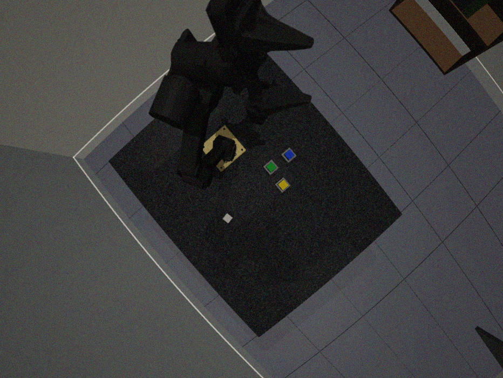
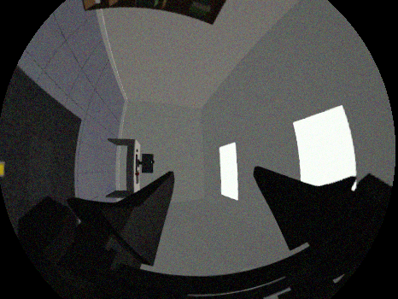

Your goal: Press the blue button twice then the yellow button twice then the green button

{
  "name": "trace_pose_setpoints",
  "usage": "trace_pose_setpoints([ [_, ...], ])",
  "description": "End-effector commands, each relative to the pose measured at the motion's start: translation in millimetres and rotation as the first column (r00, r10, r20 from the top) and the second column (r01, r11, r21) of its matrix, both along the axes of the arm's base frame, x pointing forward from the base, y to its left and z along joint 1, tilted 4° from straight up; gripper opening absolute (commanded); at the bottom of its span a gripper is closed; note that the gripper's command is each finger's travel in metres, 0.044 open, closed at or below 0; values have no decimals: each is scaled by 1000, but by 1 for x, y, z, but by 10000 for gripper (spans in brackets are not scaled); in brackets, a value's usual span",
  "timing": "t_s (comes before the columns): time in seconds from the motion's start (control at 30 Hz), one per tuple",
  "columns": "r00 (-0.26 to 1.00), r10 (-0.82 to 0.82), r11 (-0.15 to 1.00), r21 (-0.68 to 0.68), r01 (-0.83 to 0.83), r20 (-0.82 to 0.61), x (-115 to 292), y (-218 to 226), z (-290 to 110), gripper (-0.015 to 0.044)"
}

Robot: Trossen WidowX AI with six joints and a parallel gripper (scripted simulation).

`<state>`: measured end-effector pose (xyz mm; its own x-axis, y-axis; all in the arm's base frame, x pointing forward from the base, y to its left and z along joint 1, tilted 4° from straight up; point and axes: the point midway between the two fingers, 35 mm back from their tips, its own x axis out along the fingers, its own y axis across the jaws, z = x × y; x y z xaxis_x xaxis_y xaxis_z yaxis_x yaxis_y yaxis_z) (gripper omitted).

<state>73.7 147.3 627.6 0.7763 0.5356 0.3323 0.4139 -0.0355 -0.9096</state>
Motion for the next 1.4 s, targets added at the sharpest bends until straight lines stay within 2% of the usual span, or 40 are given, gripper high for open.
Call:
trace_pose_setpoints([
  [0.0, 1000, -9, 1000, -10, 9, 13, 0, 1, 0, 400],
  [0.07, 991, -78, 992, -89, 88, 113, -1, 11, 0, 400],
  [0.13, 953, -133, 955, -222, 197, 273, -6, 31, -1, 400],
  [0.27, 815, -101, 792, -450, 413, 571, -14, 78, -13, 400],
  [0.43, 592, 127, 476, -573, 668, 796, -12, 138, -48, 400],
  [0.57, 432, 401, 207, -539, 816, 808, 1, 181, -91, 400],
  [0.63, 368, 543, 89, -488, 868, 755, 11, 198, -118, 400],
  [0.77, 289, 753, -60, -375, 925, 591, 30, 219, -166, 400],
  [0.9, 231, 912, -151, -246, 957, 340, 52, 229, -221, 400],
  [1.0, 191, 976, -173, -159, 972, 104, 70, 227, -266, 400],
  [1.2, 81, 922, -123, -88, 989, -379, 98, 199, -355, 400],
  [1.37, -90, 718, -44, -174, 984, -690, 108, 153, -420, 400],
])
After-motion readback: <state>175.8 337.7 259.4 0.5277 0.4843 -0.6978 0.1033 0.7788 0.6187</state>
